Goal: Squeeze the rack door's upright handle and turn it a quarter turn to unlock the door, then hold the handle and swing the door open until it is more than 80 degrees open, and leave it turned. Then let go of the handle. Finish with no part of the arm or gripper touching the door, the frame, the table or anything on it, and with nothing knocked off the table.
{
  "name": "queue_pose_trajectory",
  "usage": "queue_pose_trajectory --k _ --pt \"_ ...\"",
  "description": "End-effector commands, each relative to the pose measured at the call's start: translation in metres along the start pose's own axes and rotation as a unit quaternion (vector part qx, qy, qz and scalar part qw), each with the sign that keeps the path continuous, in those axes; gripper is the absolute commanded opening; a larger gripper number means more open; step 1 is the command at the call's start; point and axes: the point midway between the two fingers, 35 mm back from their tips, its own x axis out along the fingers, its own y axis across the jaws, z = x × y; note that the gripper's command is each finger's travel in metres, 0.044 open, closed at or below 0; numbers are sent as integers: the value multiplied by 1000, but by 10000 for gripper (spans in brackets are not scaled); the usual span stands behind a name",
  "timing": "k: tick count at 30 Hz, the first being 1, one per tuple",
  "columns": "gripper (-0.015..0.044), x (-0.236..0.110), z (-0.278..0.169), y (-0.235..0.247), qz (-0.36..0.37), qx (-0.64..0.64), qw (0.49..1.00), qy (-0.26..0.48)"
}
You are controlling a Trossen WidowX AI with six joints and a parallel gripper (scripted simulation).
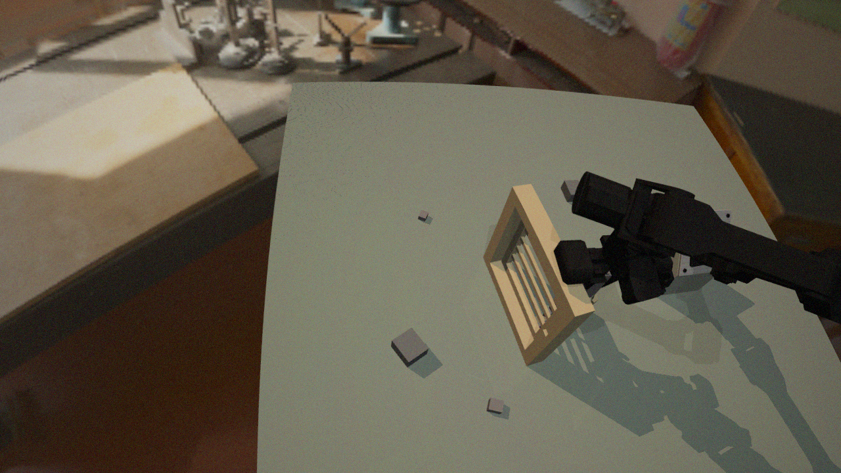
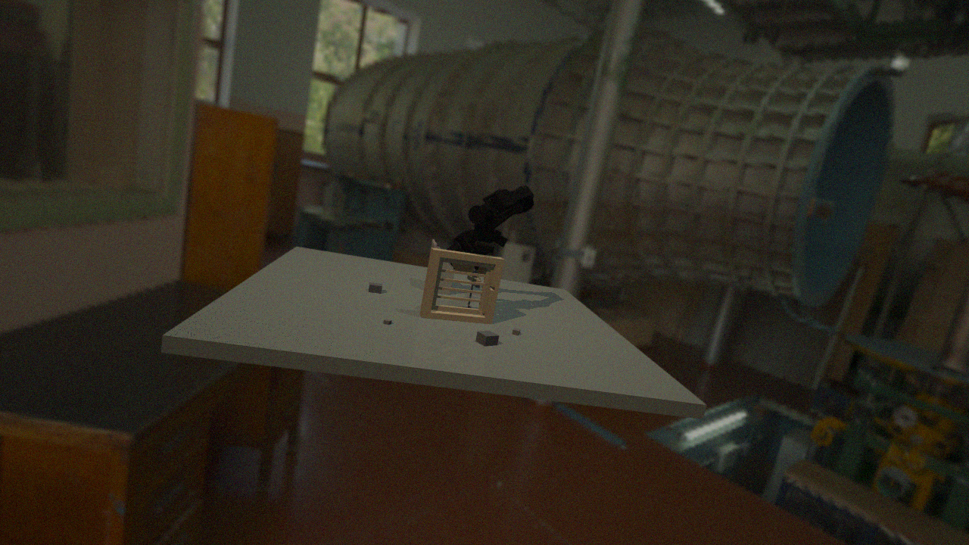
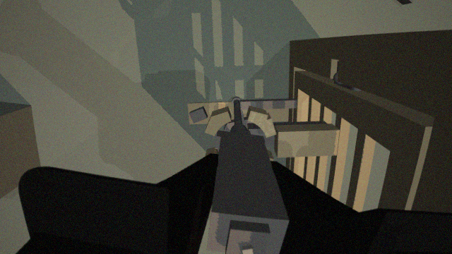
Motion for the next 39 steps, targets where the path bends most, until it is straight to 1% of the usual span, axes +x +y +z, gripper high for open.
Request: queue_pose_trajectory --k 1,7,28,38,39 --pt "16 1 -1 0 0 -124 992 1" --pt "16 1 -1 0 0 -252 968 1" --pt "16 1 -1 0 0 -256 967 1" --pt "278 1 -1 0 0 -256 967 1" --pt "287 1 -1 0 0 -256 967 1"
